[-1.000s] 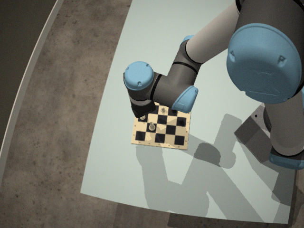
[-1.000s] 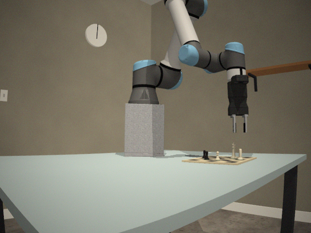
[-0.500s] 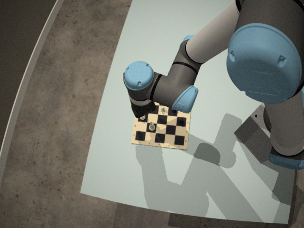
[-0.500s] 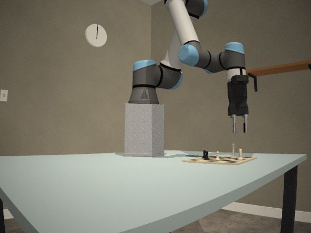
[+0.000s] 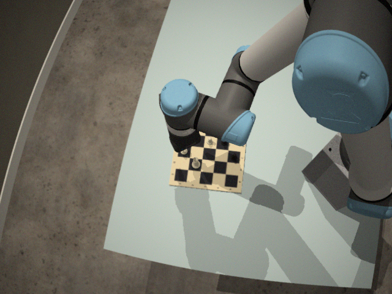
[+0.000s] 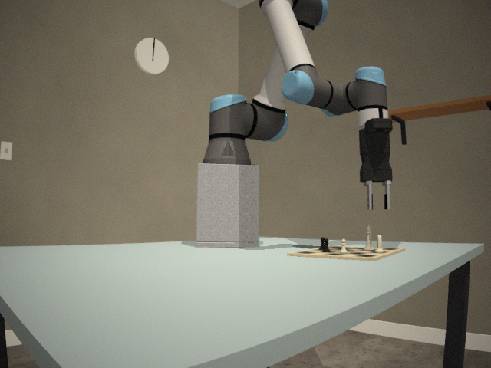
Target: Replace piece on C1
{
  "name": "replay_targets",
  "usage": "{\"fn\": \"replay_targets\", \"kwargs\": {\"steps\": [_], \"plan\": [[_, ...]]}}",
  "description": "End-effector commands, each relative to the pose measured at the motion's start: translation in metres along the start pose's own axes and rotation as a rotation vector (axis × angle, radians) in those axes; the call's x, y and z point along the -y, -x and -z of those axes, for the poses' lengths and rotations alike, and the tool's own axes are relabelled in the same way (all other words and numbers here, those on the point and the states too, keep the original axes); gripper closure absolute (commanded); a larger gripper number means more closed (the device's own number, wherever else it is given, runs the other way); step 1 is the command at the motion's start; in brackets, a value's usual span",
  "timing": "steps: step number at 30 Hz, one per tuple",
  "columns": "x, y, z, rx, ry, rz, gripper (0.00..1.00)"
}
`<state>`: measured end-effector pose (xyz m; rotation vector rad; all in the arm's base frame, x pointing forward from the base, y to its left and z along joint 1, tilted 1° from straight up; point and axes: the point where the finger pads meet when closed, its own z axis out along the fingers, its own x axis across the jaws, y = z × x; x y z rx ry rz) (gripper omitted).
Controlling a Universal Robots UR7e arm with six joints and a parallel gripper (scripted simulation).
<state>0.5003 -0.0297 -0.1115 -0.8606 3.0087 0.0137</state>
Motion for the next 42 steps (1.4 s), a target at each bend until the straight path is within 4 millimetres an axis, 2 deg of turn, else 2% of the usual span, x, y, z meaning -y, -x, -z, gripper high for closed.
{"fn": "replay_targets", "kwargs": {"steps": [1,14,42], "plan": [[0.000,0.000,0.000,0.001,-0.001,-0.001,0.27],[0.000,0.001,-0.007,0.001,-0.001,-0.006,0.27],[0.000,0.001,-0.044,0.001,-0.001,-0.006,0.27]]}}
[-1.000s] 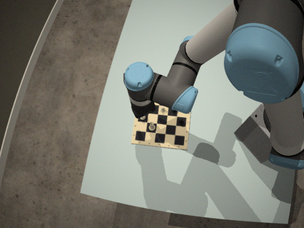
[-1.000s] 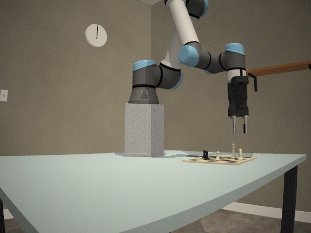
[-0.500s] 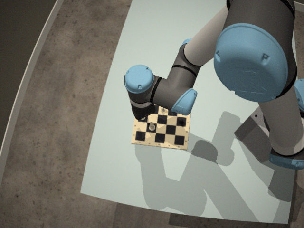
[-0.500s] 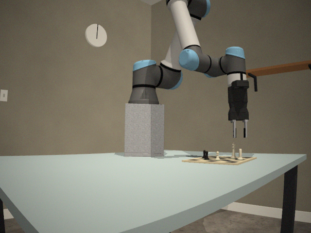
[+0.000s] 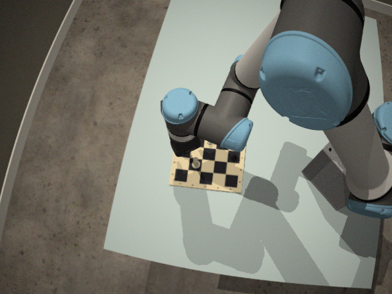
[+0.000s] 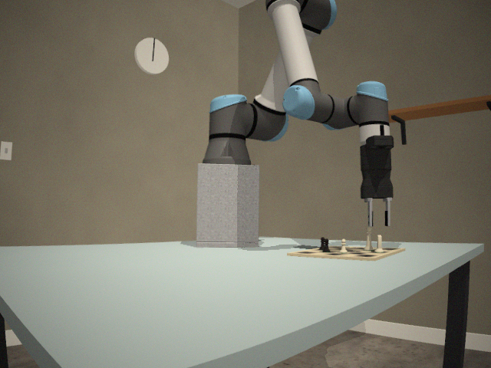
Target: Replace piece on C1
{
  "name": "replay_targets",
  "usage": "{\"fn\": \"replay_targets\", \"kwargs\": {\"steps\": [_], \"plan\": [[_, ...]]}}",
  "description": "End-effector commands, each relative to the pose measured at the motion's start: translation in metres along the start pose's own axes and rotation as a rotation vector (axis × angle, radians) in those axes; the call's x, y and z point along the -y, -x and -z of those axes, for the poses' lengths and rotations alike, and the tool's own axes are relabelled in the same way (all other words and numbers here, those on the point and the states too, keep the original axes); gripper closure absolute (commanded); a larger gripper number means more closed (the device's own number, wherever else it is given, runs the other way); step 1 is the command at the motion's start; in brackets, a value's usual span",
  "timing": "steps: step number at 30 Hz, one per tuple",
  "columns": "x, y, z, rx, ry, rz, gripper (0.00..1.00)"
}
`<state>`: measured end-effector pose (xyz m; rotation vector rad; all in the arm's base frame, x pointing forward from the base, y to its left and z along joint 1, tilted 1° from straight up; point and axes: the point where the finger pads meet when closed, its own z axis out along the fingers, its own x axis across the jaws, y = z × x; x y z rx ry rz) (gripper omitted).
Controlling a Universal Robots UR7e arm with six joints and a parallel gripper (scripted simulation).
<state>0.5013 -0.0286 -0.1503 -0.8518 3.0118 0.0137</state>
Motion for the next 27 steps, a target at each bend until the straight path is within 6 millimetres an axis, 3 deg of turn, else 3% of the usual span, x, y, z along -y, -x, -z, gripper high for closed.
{"fn": "replay_targets", "kwargs": {"steps": [1,27], "plan": [[0.0005,0.0007,-0.0066,0.001,-0.001,0.000,0.27],[0.0004,0.0008,-0.0129,0.001,-0.001,0.000,0.27]]}}
